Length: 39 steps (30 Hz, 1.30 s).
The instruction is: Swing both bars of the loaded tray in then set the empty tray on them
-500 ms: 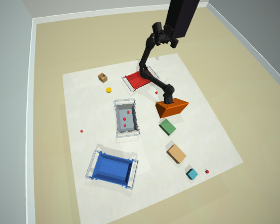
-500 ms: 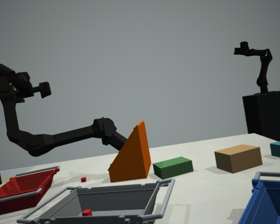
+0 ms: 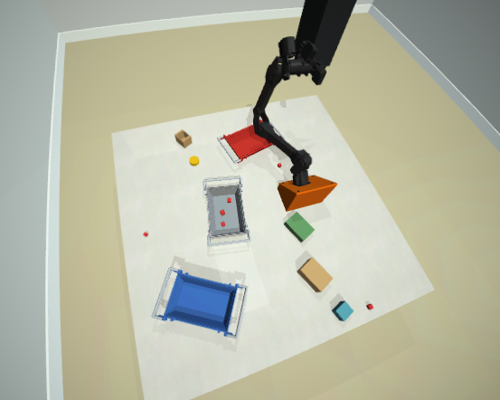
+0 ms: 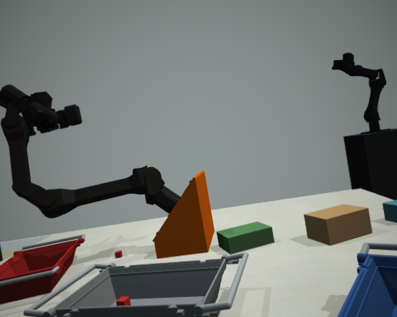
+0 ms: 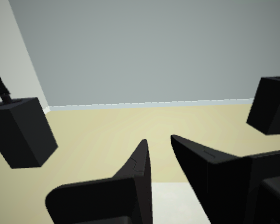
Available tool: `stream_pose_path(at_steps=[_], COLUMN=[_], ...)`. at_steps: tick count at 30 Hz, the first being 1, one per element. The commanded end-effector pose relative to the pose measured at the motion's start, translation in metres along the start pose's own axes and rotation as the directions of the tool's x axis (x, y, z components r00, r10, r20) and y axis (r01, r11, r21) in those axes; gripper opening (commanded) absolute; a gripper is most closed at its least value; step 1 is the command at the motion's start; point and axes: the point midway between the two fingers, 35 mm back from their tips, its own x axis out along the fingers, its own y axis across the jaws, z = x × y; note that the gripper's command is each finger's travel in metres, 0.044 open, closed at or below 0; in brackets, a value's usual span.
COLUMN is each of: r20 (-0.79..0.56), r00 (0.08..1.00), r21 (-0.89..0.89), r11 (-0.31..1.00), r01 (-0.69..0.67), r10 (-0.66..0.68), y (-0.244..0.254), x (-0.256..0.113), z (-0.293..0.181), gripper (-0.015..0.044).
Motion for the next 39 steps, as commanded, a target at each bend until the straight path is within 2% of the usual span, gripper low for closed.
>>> stream_pose_path(at_steps=[1, 4, 8, 13, 19, 24, 30, 39], r20=[0.112, 0.193, 0.269, 0.301, 0.247, 0.136, -0.05, -0.368], r00=[0.974, 0.914, 0.785, 0.566, 0.268, 0.026, -0.21, -0.41], r21=[0.084, 0.157, 0.271, 0.428, 0.608, 0.735, 0.839, 0.824], r11=[0.979, 0.93, 0.826, 0.639, 0.364, 0.119, -0.155, -0.497], r01=[0.188, 0.331, 0.495, 0.639, 0.706, 0.668, 0.522, 0.271], r10=[-0.197, -0.358, -0.558, -0.768, -0.931, -0.99, -0.977, -0.835], y=[-0.054, -0.097, -0.154, -0.218, -0.278, -0.31, -0.325, -0.317], x=[0.005, -0.004, -0.03, -0.082, -0.163, -0.238, -0.322, -0.427], z=[0.038, 0.065, 0.093, 0.116, 0.118, 0.1, 0.057, -0.03], gripper=[0.0087, 0.0087, 0.0087, 0.0087, 0.0087, 0.0087, 0.0087, 0.0087])
